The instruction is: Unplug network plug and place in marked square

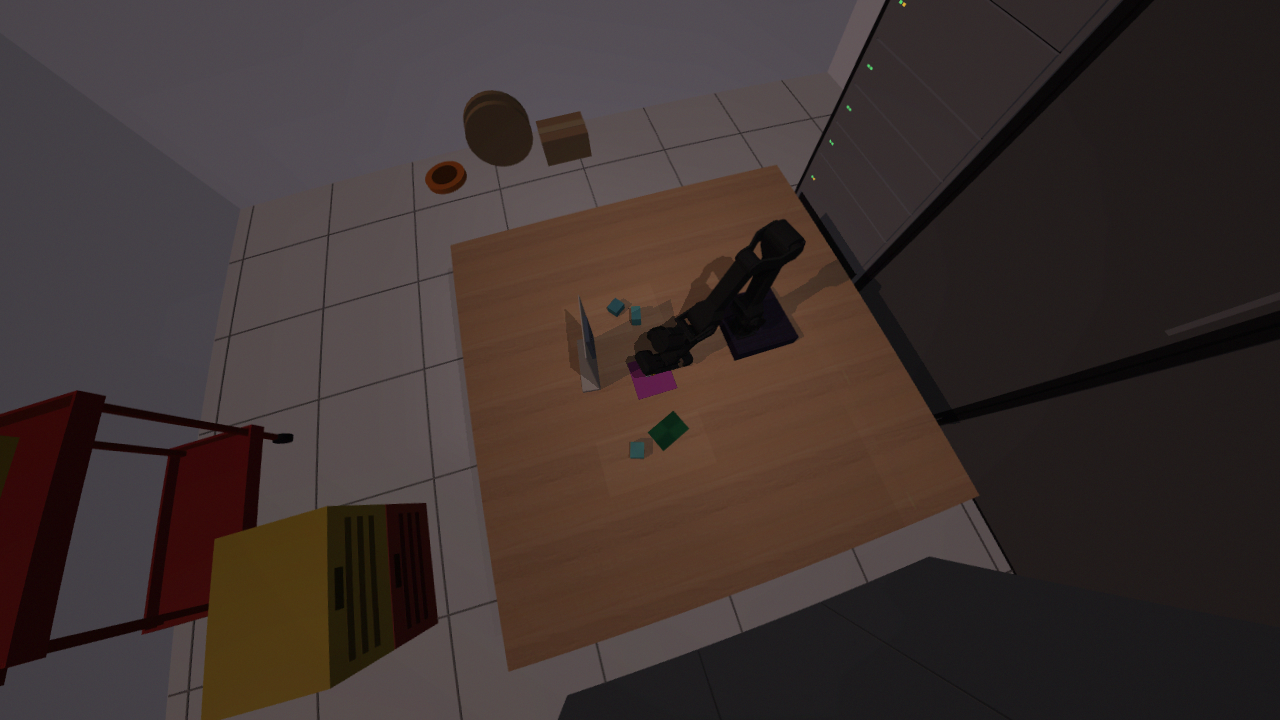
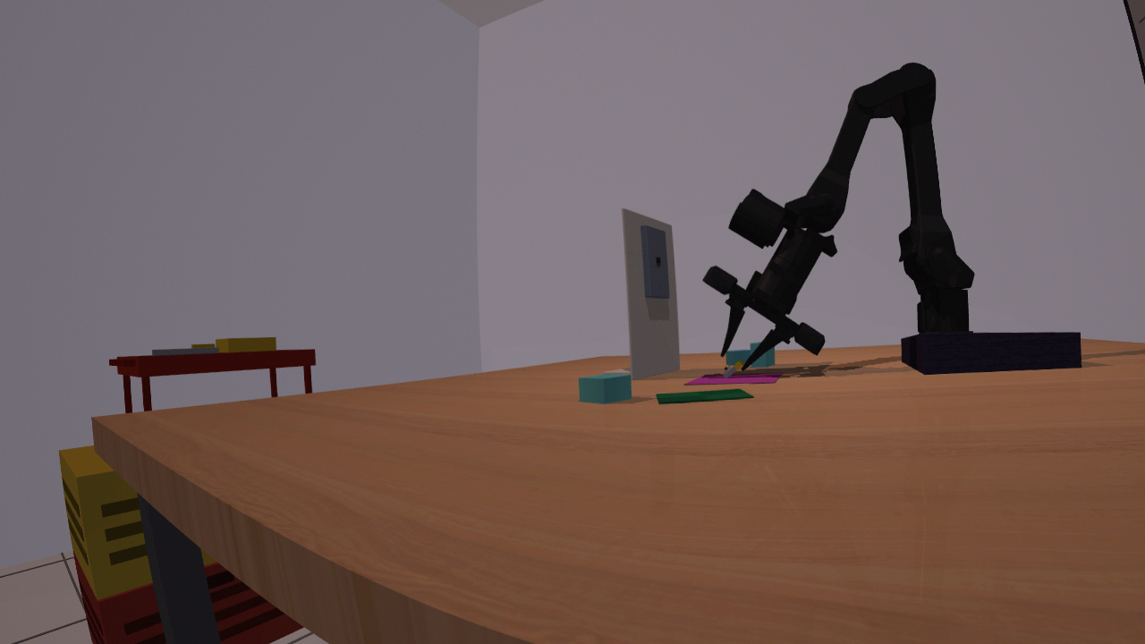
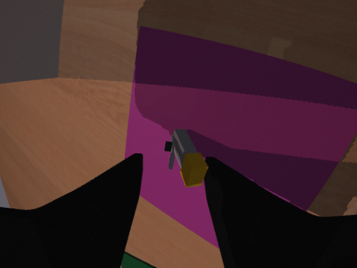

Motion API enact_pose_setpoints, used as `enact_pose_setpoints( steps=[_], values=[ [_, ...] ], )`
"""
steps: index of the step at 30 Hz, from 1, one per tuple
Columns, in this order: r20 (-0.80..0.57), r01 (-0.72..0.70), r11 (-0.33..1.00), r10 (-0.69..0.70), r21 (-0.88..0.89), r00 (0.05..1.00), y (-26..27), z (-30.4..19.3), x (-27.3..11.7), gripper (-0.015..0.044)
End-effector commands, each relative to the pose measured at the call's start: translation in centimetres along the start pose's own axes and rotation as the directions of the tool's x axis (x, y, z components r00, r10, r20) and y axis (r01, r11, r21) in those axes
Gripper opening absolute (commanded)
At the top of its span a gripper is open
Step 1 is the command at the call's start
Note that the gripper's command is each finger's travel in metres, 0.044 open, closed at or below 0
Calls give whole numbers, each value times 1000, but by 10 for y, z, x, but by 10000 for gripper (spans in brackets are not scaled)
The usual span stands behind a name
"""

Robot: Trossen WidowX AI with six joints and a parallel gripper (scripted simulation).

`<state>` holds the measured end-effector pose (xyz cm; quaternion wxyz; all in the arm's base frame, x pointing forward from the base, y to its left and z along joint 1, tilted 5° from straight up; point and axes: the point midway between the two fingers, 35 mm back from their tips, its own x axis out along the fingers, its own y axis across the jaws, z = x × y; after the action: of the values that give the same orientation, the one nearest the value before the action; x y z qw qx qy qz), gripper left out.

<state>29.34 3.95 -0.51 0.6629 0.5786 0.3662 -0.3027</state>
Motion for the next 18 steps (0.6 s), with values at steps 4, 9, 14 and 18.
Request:
enact_pose_setpoints(
  steps=[4,9,14,18],
  values=[
    [0,0,1000,0,0,1000,0,0,-6,156],
    [-1,1,1000,-1,0,1000,0,-1,-10,156],
    [-1,2,1000,-2,-1,1000,0,-1,-14,156],
    [-2,2,1000,-2,-1,1000,0,-1,-18,156]
  ],
)
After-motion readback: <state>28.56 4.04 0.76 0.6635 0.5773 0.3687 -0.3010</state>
